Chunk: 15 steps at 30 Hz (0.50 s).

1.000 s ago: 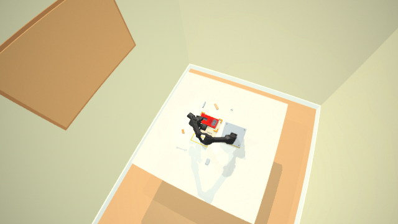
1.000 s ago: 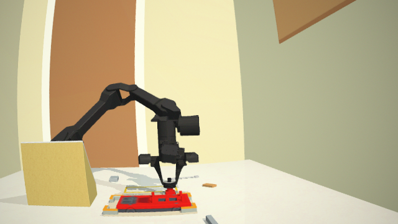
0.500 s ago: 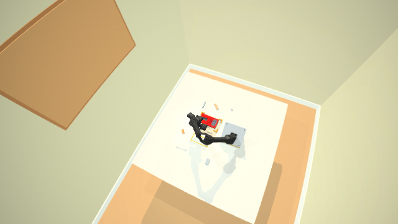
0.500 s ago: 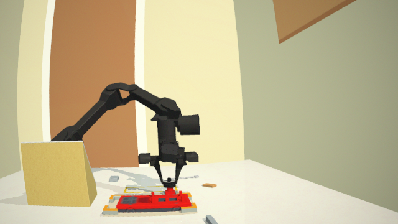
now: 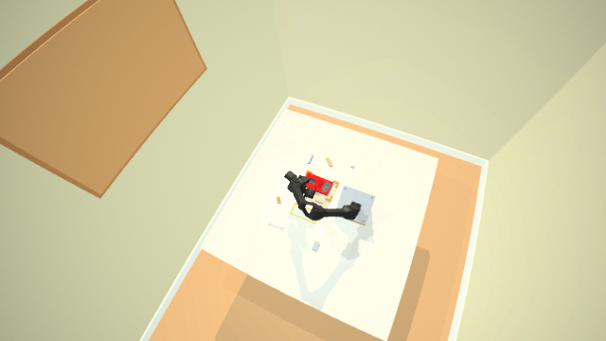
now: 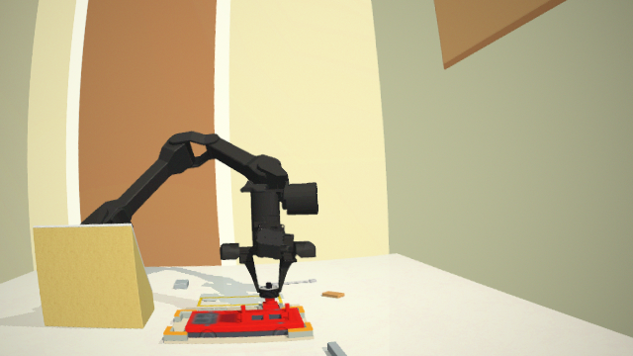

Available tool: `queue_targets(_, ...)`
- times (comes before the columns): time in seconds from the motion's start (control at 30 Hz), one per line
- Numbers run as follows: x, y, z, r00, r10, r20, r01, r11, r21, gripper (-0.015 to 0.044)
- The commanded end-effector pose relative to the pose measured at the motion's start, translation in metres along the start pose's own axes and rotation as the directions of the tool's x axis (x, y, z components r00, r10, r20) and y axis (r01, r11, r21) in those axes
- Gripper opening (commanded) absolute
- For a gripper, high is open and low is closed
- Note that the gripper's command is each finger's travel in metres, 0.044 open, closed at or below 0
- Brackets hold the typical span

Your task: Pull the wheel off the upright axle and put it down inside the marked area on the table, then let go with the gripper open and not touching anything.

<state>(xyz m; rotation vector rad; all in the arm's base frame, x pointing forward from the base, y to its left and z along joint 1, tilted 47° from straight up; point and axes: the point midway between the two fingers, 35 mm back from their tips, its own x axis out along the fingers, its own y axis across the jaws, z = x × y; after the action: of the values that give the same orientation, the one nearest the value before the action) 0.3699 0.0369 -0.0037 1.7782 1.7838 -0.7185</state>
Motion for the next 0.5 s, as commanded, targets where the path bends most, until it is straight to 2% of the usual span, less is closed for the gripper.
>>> queue_targets(0.0, -0.0086, 0.0004, 0.0019, 1.000, 0.012, 0.002, -0.012, 1.000, 0.008, 0.0000)
queue_targets(0.47, -0.0132, 0.0004, 0.0019, 1.000, 0.013, 0.001, -0.013, 1.000, 0.009, 0.0000)
